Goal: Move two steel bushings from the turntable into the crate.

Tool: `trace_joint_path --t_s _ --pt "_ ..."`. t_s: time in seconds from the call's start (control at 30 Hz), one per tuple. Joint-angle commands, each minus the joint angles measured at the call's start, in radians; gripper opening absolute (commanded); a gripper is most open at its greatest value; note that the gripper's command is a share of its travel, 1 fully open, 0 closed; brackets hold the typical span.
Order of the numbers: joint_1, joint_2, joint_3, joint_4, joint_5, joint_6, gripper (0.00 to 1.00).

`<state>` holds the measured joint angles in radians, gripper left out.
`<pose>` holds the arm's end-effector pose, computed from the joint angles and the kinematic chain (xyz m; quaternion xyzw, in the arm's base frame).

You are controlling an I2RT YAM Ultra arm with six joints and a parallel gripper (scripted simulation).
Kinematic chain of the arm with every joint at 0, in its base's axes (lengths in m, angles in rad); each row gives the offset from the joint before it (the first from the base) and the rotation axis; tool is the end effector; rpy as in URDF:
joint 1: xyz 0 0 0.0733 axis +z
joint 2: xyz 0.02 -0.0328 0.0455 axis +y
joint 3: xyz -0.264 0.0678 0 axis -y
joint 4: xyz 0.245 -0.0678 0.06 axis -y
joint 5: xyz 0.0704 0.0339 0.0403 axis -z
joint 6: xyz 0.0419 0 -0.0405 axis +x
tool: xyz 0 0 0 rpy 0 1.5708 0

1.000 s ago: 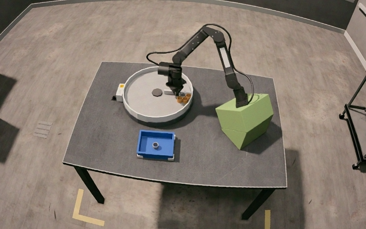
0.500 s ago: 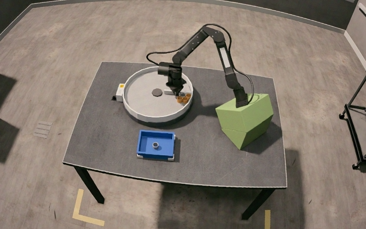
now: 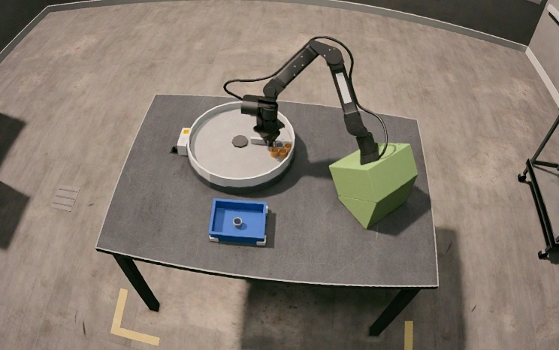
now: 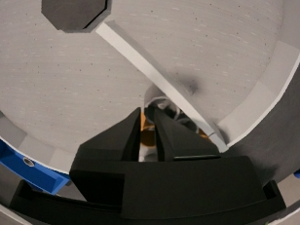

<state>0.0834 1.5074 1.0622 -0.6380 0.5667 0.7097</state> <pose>0.3003 0.0036 0.2374 0.3512 0.8656 -0.1607 0.3186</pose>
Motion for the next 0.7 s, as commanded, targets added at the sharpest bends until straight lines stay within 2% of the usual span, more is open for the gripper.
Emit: trace_joint_path --t_s 0.0,0.23,0.67 --pt "0.015 -0.011 0.014 -0.015 0.003 0.002 0.13" --pt "0.017 -0.025 -0.014 -0.015 0.007 0.009 0.13" --pt "0.017 -0.025 -0.014 -0.015 0.007 0.008 0.13"
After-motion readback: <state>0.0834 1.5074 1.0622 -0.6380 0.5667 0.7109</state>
